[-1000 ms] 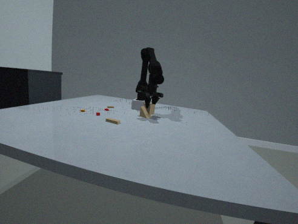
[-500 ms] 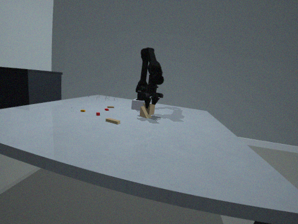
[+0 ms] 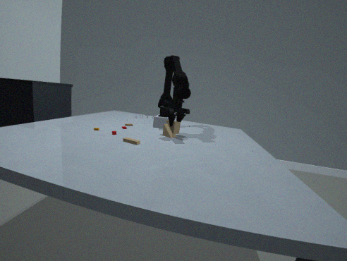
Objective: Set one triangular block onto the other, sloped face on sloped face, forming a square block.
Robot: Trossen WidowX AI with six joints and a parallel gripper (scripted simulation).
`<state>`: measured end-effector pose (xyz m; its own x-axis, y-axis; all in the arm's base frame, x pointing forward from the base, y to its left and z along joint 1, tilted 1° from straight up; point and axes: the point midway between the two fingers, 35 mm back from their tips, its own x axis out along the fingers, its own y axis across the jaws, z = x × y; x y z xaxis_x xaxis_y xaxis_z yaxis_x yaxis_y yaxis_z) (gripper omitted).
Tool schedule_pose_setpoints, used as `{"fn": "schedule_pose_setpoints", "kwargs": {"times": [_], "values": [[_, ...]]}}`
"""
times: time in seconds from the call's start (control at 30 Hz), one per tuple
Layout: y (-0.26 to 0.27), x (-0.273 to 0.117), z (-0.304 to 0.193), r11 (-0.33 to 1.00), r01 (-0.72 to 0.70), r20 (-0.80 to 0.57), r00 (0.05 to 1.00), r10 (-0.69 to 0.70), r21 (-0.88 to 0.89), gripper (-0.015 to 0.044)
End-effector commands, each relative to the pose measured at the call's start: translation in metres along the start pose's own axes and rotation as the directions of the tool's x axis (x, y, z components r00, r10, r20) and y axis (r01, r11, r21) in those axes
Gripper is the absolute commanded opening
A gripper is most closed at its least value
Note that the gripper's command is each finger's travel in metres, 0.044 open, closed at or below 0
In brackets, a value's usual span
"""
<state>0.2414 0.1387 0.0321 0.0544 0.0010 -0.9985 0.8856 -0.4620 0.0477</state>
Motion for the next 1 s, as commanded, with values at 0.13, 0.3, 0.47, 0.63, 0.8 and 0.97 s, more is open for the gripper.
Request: {"fn": "schedule_pose_setpoints", "kwargs": {"times": [0.13, 0.3, 0.47, 0.63, 0.8, 0.97], "values": [[0.0, 0.001, 0.001, 1.0, -0.006, 0.005, 1.0, 0.006, -0.007, 0.0], [0.0, 0.001, 0.001, 1.0, -0.006, 0.005, 1.0, 0.006, -0.008, 0.0], [0.0, 0.004, 0.002, 1.0, -0.006, 0.005, 1.0, 0.006, -0.008, 0.0], [0.001, 0.007, 0.003, 1.0, -0.007, 0.006, 1.0, 0.007, -0.008, 0.0], [0.001, 0.01, 0.005, 1.0, -0.007, 0.006, 1.0, 0.007, -0.008, 0.0], [0.001, 0.013, 0.006, 1.0, -0.007, 0.006, 1.0, 0.007, -0.008, 0.0]]}}
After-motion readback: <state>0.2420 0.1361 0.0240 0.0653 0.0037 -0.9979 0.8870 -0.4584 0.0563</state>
